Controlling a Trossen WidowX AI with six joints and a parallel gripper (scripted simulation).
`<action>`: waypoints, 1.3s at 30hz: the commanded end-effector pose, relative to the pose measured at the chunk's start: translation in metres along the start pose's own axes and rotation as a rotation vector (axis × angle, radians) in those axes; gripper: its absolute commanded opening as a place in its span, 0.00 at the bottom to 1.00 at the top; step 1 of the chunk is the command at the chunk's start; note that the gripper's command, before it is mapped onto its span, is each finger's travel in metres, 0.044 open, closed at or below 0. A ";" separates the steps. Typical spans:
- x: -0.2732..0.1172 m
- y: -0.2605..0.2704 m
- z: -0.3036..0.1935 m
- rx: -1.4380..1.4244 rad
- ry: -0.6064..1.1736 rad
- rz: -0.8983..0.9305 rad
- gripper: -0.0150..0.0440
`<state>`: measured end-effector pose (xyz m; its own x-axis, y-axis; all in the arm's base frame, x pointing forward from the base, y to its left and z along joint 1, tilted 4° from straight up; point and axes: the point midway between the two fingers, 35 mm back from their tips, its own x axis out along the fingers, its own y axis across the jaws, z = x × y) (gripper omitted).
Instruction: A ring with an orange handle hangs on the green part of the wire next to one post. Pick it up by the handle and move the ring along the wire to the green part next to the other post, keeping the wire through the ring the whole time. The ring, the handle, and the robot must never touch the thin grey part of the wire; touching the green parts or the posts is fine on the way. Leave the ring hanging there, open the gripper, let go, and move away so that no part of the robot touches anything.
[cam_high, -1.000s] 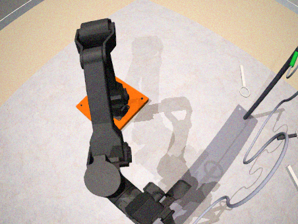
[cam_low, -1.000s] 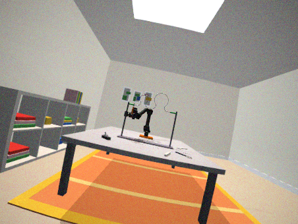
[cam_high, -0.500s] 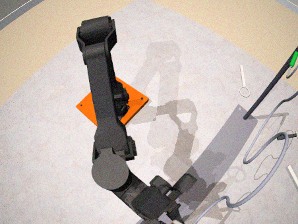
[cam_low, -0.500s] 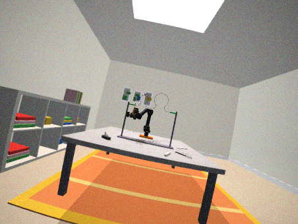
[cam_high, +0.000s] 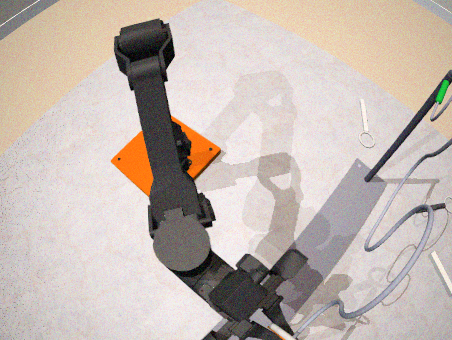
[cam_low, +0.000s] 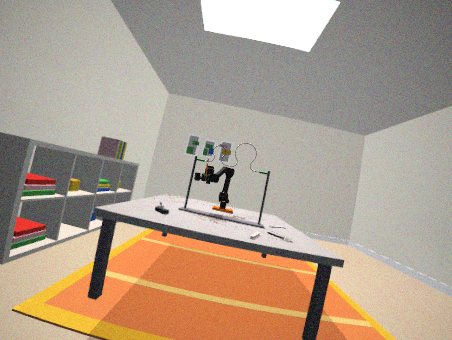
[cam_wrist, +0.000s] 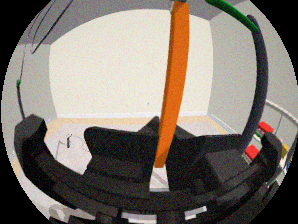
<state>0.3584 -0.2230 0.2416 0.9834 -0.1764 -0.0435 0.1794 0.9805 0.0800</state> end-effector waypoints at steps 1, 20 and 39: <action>-0.001 0.009 -0.001 0.044 0.001 -0.002 0.00; -0.006 0.068 0.012 0.397 0.043 0.011 0.00; -0.039 0.117 0.050 0.784 0.304 0.126 0.00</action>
<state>0.3470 -0.1115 0.2921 0.9700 0.0359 -0.2406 0.1566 0.6648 0.7304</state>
